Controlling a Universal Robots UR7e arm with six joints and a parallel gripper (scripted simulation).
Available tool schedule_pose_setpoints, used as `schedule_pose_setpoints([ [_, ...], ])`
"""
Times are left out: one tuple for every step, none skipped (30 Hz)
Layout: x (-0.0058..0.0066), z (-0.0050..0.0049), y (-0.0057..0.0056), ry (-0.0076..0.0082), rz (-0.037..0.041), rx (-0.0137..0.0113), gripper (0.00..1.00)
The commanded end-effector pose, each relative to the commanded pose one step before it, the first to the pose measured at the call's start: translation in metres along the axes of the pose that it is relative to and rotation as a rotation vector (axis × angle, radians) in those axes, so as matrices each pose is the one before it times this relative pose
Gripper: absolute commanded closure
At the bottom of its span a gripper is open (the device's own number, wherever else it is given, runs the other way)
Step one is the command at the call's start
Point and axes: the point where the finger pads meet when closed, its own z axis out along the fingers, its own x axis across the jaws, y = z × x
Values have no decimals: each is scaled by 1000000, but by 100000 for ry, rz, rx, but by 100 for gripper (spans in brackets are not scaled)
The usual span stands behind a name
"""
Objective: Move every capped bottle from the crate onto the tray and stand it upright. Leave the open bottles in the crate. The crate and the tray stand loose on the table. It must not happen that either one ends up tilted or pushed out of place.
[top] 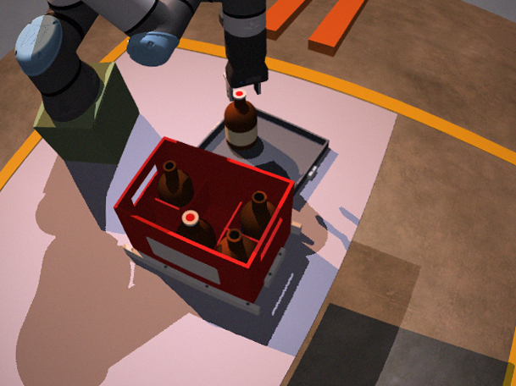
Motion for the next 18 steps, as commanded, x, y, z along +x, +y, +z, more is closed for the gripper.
schedule_pose_setpoints([
  [-3249,-1642,8970,109,-1,-47,0],
  [-1083,-501,3112,0,-3,5,0],
  [-1083,-502,3112,0,-3,5,0],
  [-1083,-502,3112,0,-3,5,0],
  [-1083,-502,3112,0,-3,5,0],
  [-1083,-502,3112,0,-3,5,0],
  [-1083,-502,3112,0,-3,5,0],
  [-1083,-502,3112,0,-3,5,0],
  [-1083,-503,3112,0,-3,5,0],
  [-1084,-503,3112,0,-3,5,0],
  [-1084,-503,3112,0,-3,5,0],
  [-1084,-503,3112,0,-3,5,0],
  [0,0,0,0,0,0,0],
  [0,0,0,0,0,0,0],
  [661,864,-4046,-35,50,-87,0],
  [-1708,-290,2848,2,-4,5,0],
  [-1708,-290,2848,2,-4,5,0],
  [-1708,-290,2848,2,-4,5,0],
])
